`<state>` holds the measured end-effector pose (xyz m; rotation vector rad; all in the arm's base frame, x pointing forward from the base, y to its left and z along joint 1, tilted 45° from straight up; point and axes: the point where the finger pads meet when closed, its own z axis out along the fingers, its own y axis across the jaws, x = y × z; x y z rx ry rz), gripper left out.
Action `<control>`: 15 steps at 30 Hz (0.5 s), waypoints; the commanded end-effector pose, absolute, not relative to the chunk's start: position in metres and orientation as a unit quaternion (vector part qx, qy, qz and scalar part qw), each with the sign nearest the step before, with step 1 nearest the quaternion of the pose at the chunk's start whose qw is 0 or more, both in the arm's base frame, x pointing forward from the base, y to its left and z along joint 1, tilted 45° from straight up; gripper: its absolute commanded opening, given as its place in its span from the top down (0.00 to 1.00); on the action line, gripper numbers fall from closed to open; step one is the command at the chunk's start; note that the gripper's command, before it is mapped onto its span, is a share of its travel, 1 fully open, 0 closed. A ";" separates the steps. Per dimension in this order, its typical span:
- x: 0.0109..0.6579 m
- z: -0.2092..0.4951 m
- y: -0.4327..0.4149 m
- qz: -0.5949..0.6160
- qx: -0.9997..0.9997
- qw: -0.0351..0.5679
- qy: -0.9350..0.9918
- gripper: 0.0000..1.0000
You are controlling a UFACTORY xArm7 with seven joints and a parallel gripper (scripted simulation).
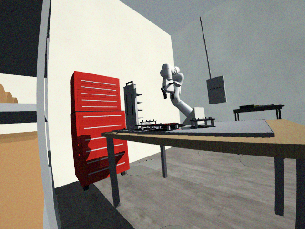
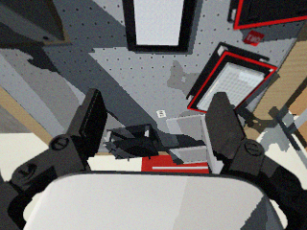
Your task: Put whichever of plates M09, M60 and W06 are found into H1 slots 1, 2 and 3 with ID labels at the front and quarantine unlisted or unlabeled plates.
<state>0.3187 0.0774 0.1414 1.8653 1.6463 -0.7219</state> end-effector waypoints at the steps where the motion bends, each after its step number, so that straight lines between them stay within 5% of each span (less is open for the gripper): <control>1: 0.320 0.137 0.073 -0.267 0.693 0.273 0.612 0.00; 15: 0.319 0.122 0.059 -0.267 0.693 0.273 0.612 0.00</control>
